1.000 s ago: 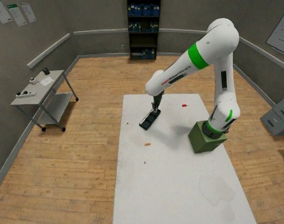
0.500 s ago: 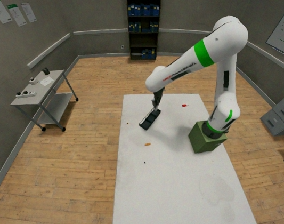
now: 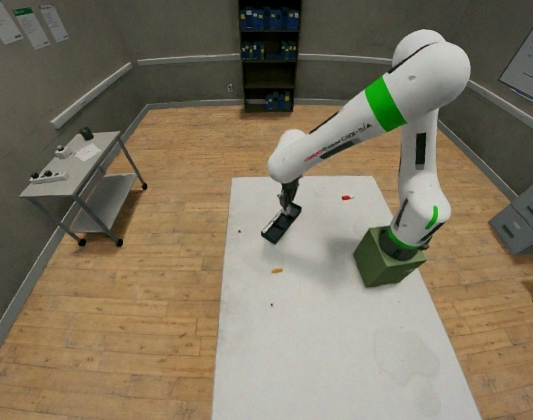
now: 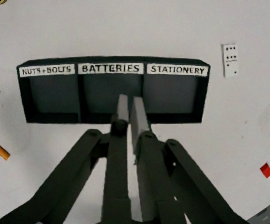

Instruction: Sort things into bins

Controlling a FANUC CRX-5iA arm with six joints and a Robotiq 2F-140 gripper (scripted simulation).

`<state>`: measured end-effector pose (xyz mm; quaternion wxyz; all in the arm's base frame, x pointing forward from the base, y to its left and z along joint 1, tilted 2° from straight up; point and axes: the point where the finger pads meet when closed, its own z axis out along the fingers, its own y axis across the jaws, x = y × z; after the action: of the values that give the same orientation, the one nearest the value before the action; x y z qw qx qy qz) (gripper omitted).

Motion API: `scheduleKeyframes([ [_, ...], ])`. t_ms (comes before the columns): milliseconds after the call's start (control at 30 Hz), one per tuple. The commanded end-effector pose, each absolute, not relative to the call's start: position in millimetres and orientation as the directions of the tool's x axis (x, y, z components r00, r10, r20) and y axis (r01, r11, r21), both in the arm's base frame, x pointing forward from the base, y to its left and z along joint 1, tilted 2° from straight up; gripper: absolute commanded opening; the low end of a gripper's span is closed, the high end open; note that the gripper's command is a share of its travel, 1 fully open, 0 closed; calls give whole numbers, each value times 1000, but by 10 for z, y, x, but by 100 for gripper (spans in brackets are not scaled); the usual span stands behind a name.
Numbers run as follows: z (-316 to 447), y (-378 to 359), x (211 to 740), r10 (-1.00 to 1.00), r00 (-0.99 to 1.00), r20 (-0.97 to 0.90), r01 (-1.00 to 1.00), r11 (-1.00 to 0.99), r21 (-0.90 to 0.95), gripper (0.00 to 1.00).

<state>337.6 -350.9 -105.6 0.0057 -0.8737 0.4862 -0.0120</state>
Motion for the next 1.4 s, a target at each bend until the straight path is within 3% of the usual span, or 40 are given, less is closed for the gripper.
scheduleKeyframes([
  [0,-1052,-3400,3506,-850,526,16,-850,-527,-21,15],
  [1367,-1574,-3342,3587,-850,526,16,-850,-527,-21,15],
])
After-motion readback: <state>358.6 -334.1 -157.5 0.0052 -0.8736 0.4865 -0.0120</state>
